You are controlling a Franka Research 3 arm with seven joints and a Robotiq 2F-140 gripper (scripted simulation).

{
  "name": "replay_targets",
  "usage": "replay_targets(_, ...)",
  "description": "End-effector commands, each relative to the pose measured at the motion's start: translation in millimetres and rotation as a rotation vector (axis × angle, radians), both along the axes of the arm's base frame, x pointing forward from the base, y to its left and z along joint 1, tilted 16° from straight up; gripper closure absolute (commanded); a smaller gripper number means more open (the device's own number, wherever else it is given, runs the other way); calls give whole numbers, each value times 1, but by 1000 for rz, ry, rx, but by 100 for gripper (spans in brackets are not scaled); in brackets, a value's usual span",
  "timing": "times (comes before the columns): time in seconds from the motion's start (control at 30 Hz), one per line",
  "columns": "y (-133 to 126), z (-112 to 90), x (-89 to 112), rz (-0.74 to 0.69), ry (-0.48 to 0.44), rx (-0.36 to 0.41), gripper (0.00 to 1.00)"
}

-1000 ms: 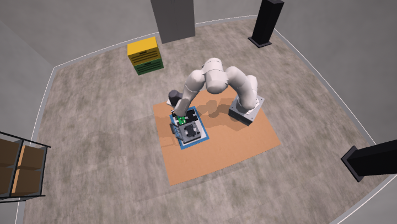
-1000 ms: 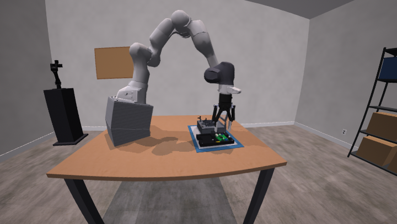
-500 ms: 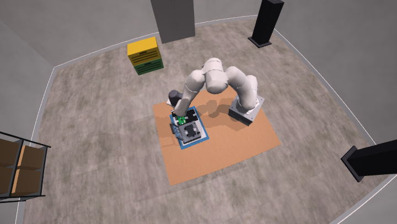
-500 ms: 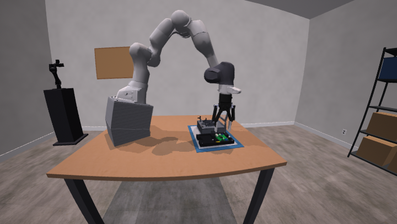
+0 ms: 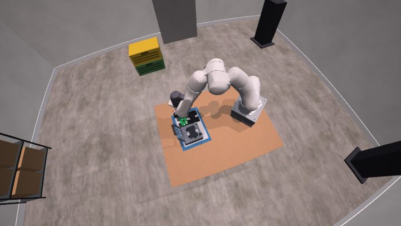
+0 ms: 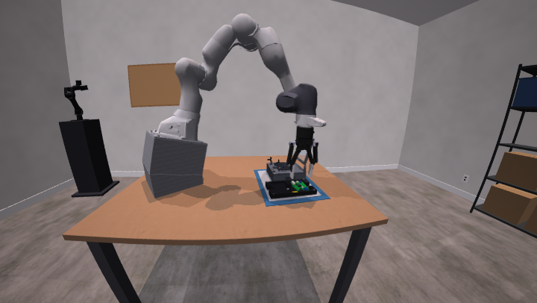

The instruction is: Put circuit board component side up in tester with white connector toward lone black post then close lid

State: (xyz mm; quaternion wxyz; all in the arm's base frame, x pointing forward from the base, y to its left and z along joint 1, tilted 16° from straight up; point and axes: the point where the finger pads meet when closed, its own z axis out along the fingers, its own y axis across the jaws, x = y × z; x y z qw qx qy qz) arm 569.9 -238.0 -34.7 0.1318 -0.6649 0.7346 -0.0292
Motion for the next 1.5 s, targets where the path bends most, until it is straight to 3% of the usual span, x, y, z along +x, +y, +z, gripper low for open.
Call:
replay_targets(0.0,1,-1,2,10,-2,-4,42)
replay_targets(0.83,7,-29,9,10,-2,-4,42)
replay_targets(1.47,9,-38,11,10,-2,-4,42)
